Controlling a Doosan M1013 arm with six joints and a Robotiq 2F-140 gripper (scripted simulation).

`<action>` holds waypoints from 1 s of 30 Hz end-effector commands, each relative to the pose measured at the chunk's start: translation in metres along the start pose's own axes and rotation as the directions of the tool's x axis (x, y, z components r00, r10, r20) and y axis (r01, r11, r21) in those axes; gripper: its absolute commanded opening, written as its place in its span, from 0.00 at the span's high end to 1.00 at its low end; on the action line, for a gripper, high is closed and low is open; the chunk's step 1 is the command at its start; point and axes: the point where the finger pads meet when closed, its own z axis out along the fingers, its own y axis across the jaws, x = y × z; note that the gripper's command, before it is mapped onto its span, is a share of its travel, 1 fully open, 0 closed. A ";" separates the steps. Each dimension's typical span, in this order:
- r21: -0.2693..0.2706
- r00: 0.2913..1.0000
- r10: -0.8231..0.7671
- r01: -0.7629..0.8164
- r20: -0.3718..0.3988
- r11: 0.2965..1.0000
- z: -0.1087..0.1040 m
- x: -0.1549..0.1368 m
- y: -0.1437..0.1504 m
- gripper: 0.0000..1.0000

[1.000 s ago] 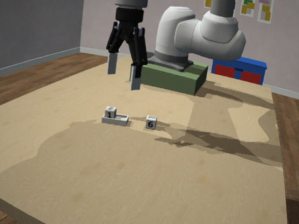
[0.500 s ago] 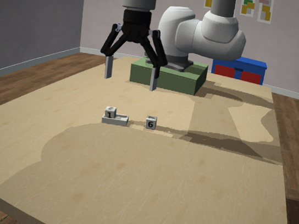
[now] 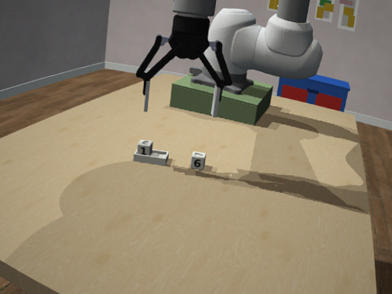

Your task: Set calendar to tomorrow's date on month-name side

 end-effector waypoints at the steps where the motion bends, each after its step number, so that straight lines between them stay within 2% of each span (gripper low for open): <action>1: 0.011 0.987 -0.163 0.163 -0.007 0.986 0.001 0.001 -0.006 0.00; 6: 0.009 0.929 -0.370 0.370 -0.010 0.929 0.002 0.003 -0.015 0.00; 8: 0.009 0.929 -0.370 0.370 -0.010 0.929 0.002 0.003 -0.015 0.00; 9: 0.008 0.887 -0.462 0.462 -0.011 0.887 0.003 0.003 -0.019 0.00; 12: 0.007 0.837 -0.547 0.547 -0.011 0.837 0.003 0.004 -0.022 0.00; 20: 0.003 0.608 -0.793 0.794 -0.013 0.608 0.005 0.006 -0.036 0.00; 21: 0.002 0.564 -0.826 0.826 -0.013 0.564 0.006 0.006 -0.038 0.00; 22: 0.002 0.552 -0.834 0.834 -0.013 0.552 0.006 0.006 -0.038 0.00; 23: 0.001 0.499 -0.867 0.867 -0.013 0.499 0.006 0.007 -0.041 0.00; 25: 0.001 0.499 -0.867 0.867 -0.013 0.499 0.006 0.007 -0.041 0.00; 28: -0.001 0.367 -0.930 0.930 -0.013 0.367 0.007 0.007 -0.047 0.00; 30: -0.002 0.306 -0.952 0.952 -0.013 0.306 0.007 0.007 -0.049 0.00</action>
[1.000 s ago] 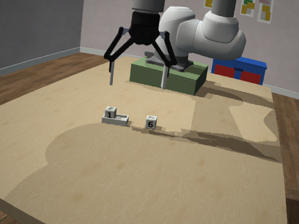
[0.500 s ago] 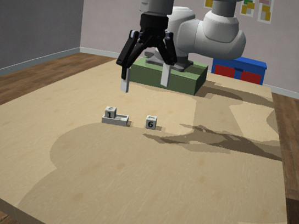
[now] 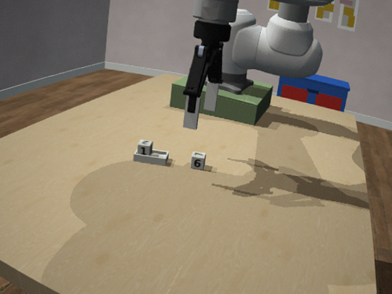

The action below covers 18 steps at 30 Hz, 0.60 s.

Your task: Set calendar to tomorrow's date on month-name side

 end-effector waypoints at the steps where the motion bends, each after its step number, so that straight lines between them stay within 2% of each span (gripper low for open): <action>1: -0.001 0.992 -0.127 0.127 -0.010 0.992 0.001 0.005 -0.002 0.00; 7: -0.001 0.986 -0.169 0.169 -0.010 0.986 0.001 0.007 -0.002 0.00; 8: -0.001 0.986 -0.169 0.169 -0.010 0.986 0.001 0.007 -0.002 0.72; 18: -0.001 0.986 -0.169 0.169 -0.010 0.986 0.001 0.007 -0.002 0.72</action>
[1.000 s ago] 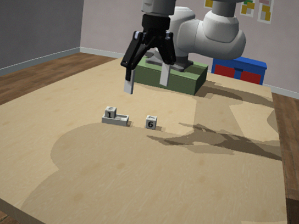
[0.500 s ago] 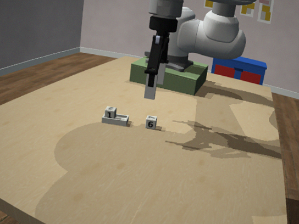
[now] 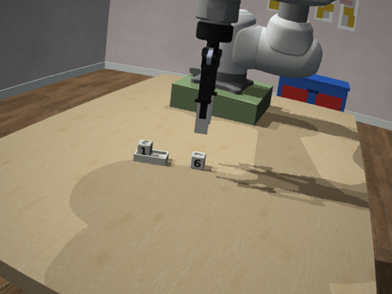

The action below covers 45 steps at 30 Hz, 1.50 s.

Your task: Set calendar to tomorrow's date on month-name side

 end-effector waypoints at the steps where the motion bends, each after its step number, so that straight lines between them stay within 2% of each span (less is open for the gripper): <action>1: 0.000 1.000 0.000 0.000 0.000 1.000 0.000 0.000 0.000 0.72; 31: 0.000 1.000 0.000 0.000 0.000 1.000 0.000 0.000 0.000 0.72; 45: 0.000 1.000 0.000 0.000 0.000 1.000 0.009 0.000 0.000 0.72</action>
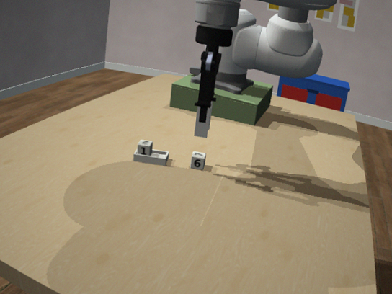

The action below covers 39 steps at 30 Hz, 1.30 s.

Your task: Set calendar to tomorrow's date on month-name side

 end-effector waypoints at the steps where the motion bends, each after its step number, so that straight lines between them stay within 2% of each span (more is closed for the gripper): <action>1: 0.000 1.000 0.000 0.000 0.000 1.000 0.001 0.000 0.000 0.72; 26: 0.000 1.000 0.000 0.000 0.000 1.000 0.035 0.000 0.000 0.72; 39: 0.000 1.000 0.000 0.000 0.000 1.000 0.043 0.000 0.000 0.72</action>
